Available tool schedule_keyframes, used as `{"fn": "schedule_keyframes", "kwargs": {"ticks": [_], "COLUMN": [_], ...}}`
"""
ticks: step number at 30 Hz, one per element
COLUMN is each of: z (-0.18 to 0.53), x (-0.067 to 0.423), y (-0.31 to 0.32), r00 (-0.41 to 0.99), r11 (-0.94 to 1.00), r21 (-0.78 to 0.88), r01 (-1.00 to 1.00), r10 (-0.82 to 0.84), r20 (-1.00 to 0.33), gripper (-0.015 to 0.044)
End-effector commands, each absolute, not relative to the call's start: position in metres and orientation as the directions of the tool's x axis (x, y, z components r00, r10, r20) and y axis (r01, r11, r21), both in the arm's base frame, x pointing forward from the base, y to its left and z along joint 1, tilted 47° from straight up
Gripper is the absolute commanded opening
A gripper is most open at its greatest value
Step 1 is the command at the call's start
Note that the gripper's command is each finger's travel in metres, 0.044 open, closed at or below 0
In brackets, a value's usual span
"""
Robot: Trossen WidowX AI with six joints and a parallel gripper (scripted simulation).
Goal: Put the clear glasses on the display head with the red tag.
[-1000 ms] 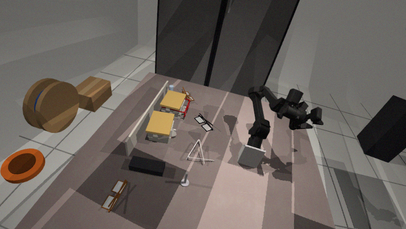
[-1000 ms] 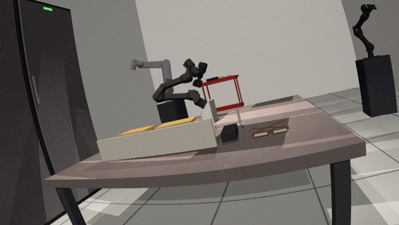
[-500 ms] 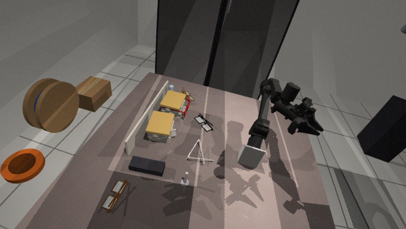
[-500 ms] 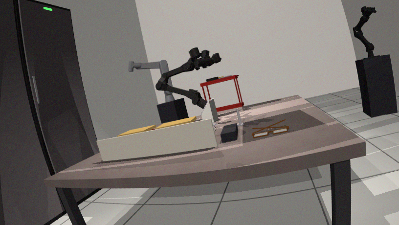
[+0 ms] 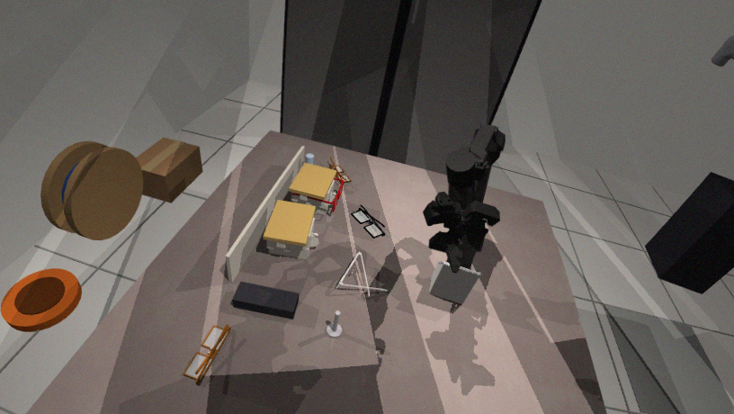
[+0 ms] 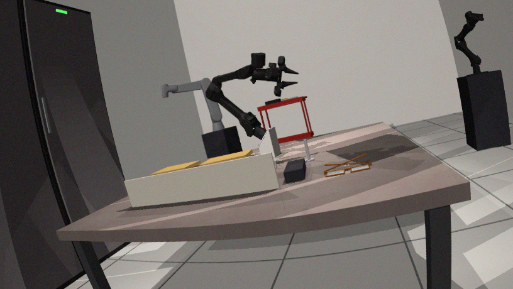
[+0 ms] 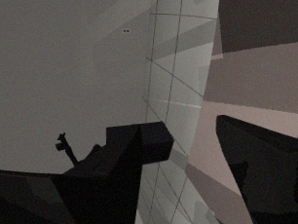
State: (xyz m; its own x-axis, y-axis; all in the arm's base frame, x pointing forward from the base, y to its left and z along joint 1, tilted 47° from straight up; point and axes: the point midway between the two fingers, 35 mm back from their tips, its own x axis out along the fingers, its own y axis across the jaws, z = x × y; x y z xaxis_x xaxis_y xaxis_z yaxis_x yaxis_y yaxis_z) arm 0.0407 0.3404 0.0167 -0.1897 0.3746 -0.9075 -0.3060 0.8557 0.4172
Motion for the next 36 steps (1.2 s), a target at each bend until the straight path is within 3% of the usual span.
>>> {"fn": "schedule_keyframes", "kwargs": {"ticks": [1, 7, 15, 20, 26, 29, 36], "z": [-0.006, -0.036, -0.058, -0.063, -0.067, -0.067, -0.067], "x": [0.093, 0.178, 0.266, 0.301, 0.298, 0.298, 0.299], "y": [0.324, 0.274, 0.173, 0.106, 0.108, 0.108, 0.107], "r00": [-0.057, 0.102, 0.138, 0.087, 0.085, 0.085, 0.085], "r11": [0.969, 0.851, 0.313, 0.013, 0.004, 0.004, 0.004], "r21": [0.245, 0.005, -0.029, 0.111, 0.118, 0.118, 0.118], "r01": [-0.007, 0.525, 0.949, 0.994, 0.993, 0.993, 0.993], "r10": [0.244, -0.056, -0.499, -0.713, -0.720, -0.720, -0.720], "r20": [-0.968, -0.993, -0.856, -0.696, -0.689, -0.689, -0.689], "gripper": [0.0200, 0.0200, 0.0200, 0.0200, 0.0200, 0.0121, 0.0120]}}
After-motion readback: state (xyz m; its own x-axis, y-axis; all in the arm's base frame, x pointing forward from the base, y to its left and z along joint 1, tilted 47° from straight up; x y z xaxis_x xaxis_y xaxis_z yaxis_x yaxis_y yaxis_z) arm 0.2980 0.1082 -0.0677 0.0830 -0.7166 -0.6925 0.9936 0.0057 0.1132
